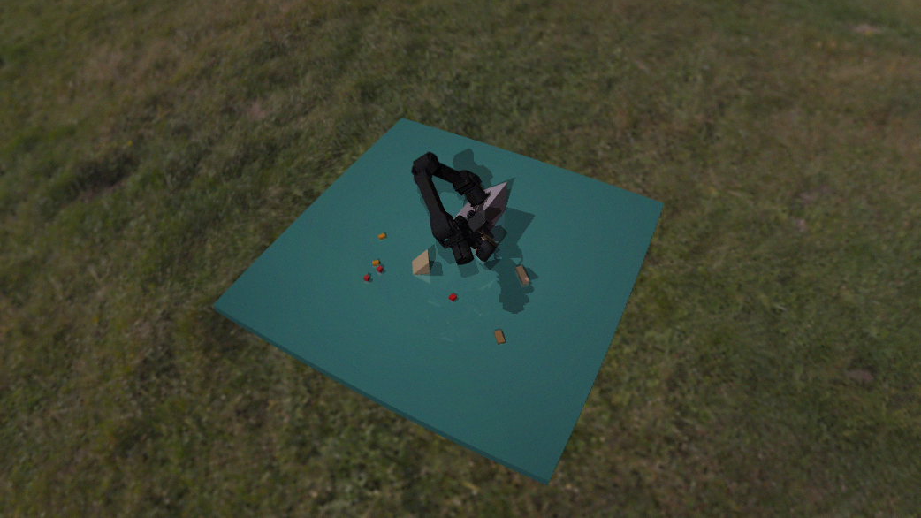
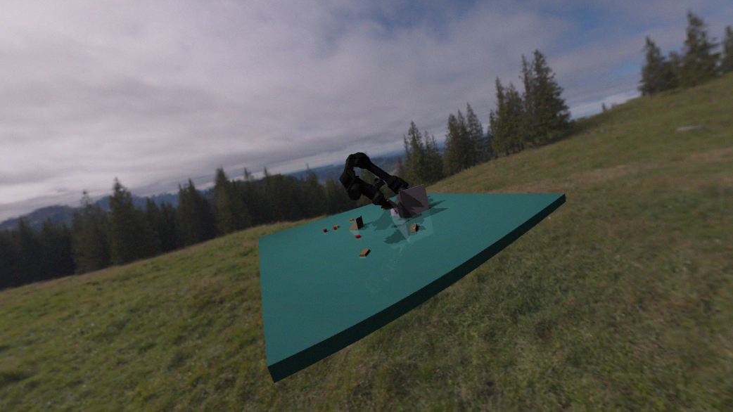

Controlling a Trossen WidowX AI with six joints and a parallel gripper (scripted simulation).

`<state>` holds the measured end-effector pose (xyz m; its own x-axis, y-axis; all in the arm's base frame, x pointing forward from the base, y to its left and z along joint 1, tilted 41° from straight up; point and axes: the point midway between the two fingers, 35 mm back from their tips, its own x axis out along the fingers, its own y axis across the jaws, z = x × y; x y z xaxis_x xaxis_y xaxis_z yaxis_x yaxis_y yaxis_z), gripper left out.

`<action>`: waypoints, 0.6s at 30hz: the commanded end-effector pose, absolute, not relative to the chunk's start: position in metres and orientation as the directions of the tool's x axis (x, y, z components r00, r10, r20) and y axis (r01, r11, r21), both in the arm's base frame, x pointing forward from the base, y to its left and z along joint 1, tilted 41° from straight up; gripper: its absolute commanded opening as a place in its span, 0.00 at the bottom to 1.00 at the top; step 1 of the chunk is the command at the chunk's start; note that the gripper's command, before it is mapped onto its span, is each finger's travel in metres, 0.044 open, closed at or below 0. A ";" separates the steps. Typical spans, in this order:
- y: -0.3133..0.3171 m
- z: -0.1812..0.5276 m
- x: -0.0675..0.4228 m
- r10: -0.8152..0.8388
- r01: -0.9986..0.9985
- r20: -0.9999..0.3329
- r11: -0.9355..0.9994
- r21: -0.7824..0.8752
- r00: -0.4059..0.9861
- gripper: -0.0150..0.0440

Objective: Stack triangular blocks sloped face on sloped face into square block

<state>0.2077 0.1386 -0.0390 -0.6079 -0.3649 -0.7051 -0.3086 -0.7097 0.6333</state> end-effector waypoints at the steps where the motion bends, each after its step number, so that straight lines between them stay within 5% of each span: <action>1: 0.139 -0.039 0.206 -0.382 -0.385 -0.711 -0.640 0.664 -0.590 0.25; 18: 0.139 -0.041 0.201 -0.458 -0.734 -0.733 -0.223 0.642 -0.503 0.25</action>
